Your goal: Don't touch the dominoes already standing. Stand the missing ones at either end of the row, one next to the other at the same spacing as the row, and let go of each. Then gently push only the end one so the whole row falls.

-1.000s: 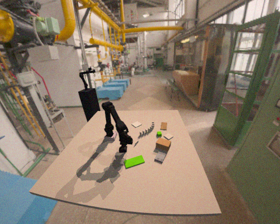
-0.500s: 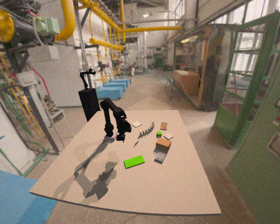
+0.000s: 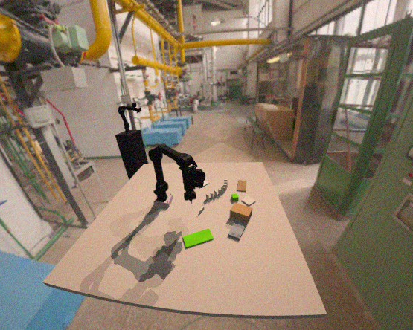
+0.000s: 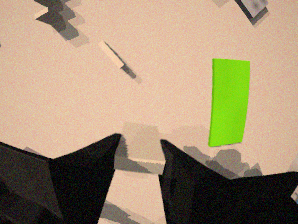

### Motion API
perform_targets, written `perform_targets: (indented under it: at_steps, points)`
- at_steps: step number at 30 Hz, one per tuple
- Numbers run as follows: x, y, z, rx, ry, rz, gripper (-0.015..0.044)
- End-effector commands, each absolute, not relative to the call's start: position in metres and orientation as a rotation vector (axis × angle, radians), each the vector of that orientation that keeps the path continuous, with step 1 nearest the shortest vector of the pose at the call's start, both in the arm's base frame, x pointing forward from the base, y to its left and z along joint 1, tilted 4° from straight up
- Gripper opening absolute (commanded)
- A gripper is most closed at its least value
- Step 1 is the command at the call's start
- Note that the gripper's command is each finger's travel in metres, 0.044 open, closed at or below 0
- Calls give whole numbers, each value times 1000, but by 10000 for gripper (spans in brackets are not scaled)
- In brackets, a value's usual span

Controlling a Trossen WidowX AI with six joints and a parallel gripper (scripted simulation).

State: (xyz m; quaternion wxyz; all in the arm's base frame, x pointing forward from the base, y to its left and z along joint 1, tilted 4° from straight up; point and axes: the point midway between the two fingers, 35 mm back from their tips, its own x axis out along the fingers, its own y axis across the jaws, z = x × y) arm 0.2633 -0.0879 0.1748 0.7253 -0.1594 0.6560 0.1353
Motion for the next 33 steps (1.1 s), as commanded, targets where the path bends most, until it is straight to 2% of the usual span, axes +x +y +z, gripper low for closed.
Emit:
perform_targets:
  at_steps: [1, 11, 18, 33]
  points:
    - [280, -37, 178, -426, 1418, 381, 107]
    - [277, 82, 180, -651, 1380, 605, 107]
    - [278, 84, 177, -655, 1379, 609, 107]
    - [292, 87, 106, -655, 1380, 609, 107]
